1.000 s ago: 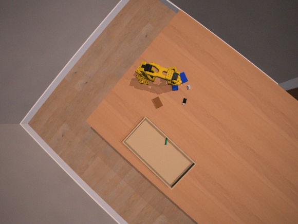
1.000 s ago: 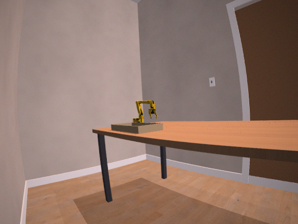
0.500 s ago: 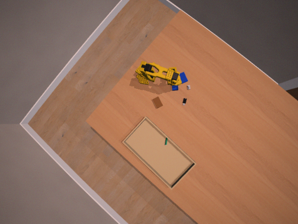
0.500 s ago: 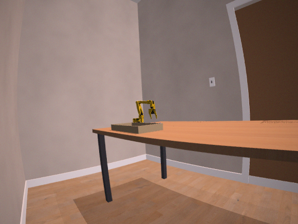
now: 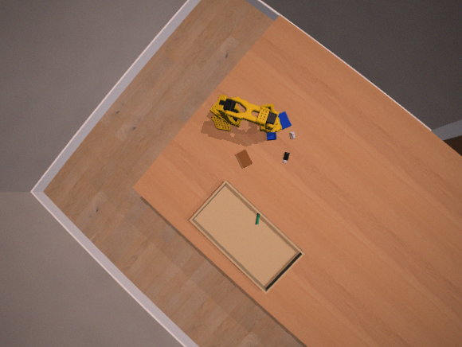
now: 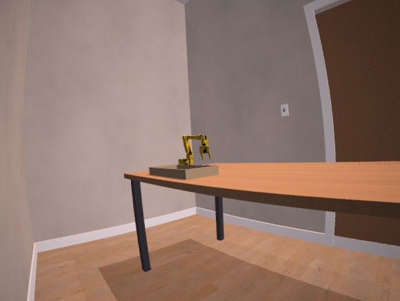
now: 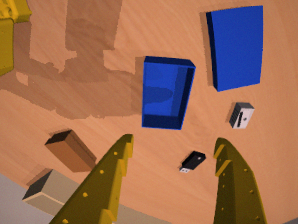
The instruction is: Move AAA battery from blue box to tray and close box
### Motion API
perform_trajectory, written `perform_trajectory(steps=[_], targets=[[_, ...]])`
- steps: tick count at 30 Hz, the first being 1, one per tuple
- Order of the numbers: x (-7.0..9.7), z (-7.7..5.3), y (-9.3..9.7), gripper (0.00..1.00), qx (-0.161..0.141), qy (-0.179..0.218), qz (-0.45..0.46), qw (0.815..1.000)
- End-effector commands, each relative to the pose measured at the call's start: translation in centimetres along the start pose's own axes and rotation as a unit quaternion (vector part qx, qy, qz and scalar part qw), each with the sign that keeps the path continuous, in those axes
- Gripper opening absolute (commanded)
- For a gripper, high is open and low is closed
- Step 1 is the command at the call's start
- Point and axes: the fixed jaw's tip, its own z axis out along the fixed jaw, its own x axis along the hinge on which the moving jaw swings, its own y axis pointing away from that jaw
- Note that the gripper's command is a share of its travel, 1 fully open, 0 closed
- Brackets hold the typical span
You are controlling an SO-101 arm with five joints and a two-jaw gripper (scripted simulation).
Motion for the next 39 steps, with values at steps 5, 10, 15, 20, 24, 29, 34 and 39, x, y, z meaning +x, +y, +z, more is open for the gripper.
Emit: perform_trajectory(steps=[5, 10, 15, 20, 24, 29, 34, 39], targets=[[-0.1, -0.5, -0.4, 0.29, 0.023, 0.008, 0.008, 1.0], [-0.1, -0.5, -0.4, 0.29, 0.023, 0.008, 0.016, 1.0], [-0.1, -0.5, -0.6, 0.29, 0.023, 0.008, 0.036, 0.999], [-0.2, -0.6, -0.7, 0.29, 0.023, 0.007, 0.066, 0.998], [-0.4, -0.6, -0.9, 0.29, 0.023, 0.006, 0.097, 0.995], [-0.5, -0.7, -1.1, 0.29, 0.023, 0.006, 0.126, 0.992], [-0.7, -0.7, -1.5, 0.29, 0.024, 0.004, 0.182, 0.983], [-0.9, -0.8, -1.9, 0.29, 0.024, 0.003, 0.247, 0.969]])
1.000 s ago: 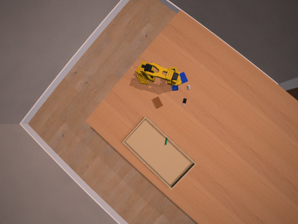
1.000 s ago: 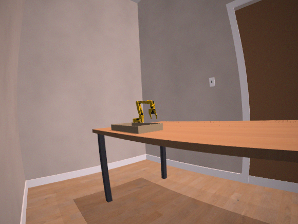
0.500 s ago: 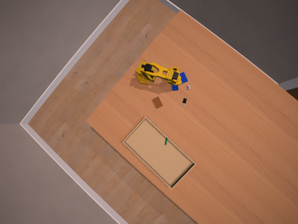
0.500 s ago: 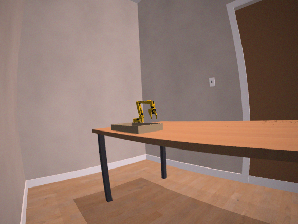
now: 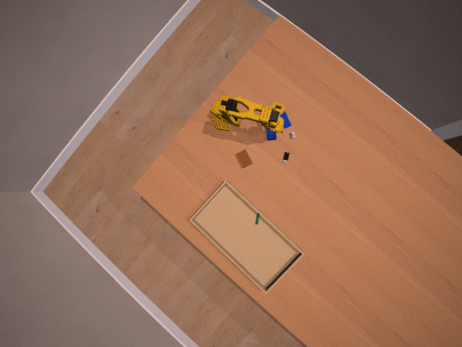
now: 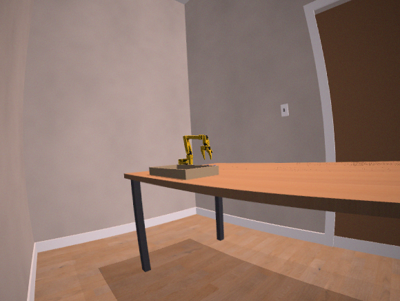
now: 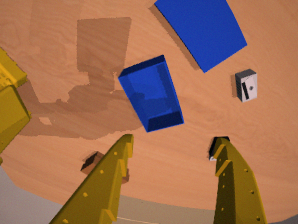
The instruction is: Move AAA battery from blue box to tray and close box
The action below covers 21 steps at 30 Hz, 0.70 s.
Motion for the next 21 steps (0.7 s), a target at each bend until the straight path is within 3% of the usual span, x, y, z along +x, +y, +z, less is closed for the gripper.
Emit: perform_trajectory(steps=[1, 10, 21], targets=[[-0.5, -0.7, -0.8, 0.29, 0.02, -0.003, 0.053, 0.998], [-1.2, -0.8, -1.3, 0.29, 0.019, -0.005, 0.164, 0.986], [-2.3, -0.9, -2.1, 0.29, 0.018, -0.009, 0.339, 0.941]])
